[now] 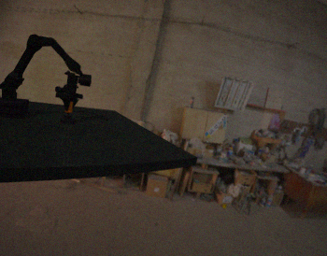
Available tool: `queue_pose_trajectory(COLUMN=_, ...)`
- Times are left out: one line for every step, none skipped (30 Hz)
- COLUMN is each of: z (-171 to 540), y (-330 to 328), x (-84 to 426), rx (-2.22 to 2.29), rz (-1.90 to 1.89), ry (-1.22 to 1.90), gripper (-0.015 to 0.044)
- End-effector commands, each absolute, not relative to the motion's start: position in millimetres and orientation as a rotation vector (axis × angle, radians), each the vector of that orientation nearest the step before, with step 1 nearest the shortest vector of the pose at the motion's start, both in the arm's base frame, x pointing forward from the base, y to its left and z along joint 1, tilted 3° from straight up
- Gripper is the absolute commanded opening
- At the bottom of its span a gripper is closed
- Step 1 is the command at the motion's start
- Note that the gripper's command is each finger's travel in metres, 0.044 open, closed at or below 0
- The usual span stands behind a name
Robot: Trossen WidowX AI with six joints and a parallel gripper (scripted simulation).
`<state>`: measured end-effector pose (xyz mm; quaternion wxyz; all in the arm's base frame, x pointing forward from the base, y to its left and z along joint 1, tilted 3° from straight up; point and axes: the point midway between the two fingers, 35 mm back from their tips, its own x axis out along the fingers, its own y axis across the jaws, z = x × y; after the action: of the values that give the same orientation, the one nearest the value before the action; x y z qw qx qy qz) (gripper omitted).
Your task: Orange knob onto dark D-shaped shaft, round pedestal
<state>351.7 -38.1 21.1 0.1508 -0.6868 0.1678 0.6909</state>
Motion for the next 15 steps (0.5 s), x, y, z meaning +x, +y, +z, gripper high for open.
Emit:
queue_pose_trajectory(z=23.8, y=-38.4, x=349.6, rx=-2.032, rz=2.040, ry=0.399, gripper=0.0000)
queue_pose_trajectory(z=23.9, y=-38.3, x=348.8, rx=-2.057, rz=2.066, ry=0.358, gripper=0.0000)
queue_pose_trajectory(z=23.8, y=-38.2, x=348.4, rx=-2.074, rz=2.084, ry=0.328, gripper=0.0000)
queue_pose_trajectory(z=23.5, y=-38.1, x=348.5, rx=-2.080, rz=2.091, ry=0.318, gripper=0.0000)
queue_pose_trajectory(z=23.1, y=-38.1, x=348.3, rx=-2.080, rz=2.091, ry=0.318, gripper=0.0000)
queue_pose_trajectory(z=22.8, y=-38.1, x=348.1, rx=-2.080, rz=2.091, ry=0.318, gripper=0.0000)
queue_pose_trajectory(z=22.5, y=-38.0, x=348.0, rx=-2.080, rz=2.091, ry=0.318, gripper=0.0000)
queue_pose_trajectory(z=22.1, y=-38.0, x=347.8, rx=-2.080, rz=2.091, ry=0.318, gripper=0.0000)
queue_pose_trajectory(z=21.8, y=-38.0, x=347.7, rx=-2.080, rz=2.091, ry=0.318, gripper=0.0000)
queue_pose_trajectory(z=21.5, y=-37.9, x=347.7, rx=-2.080, rz=2.091, ry=0.318, gripper=0.0000)
queue_pose_trajectory(z=21.3, y=-38.0, x=347.9, rx=-2.080, rz=2.091, ry=0.318, gripper=0.0000)
queue_pose_trajectory(z=21.1, y=-38.0, x=348.1, rx=-2.080, rz=2.091, ry=0.318, gripper=0.0000)
queue_pose_trajectory(z=20.9, y=-38.0, x=348.4, rx=-2.080, rz=2.091, ry=0.318, gripper=0.0000)
queue_pose_trajectory(z=20.8, y=-38.0, x=348.8, rx=-2.080, rz=2.090, ry=0.318, gripper=0.0000)
queue_pose_trajectory(z=20.5, y=-38.1, x=349.2, rx=-2.080, rz=2.090, ry=0.318, gripper=0.0000)
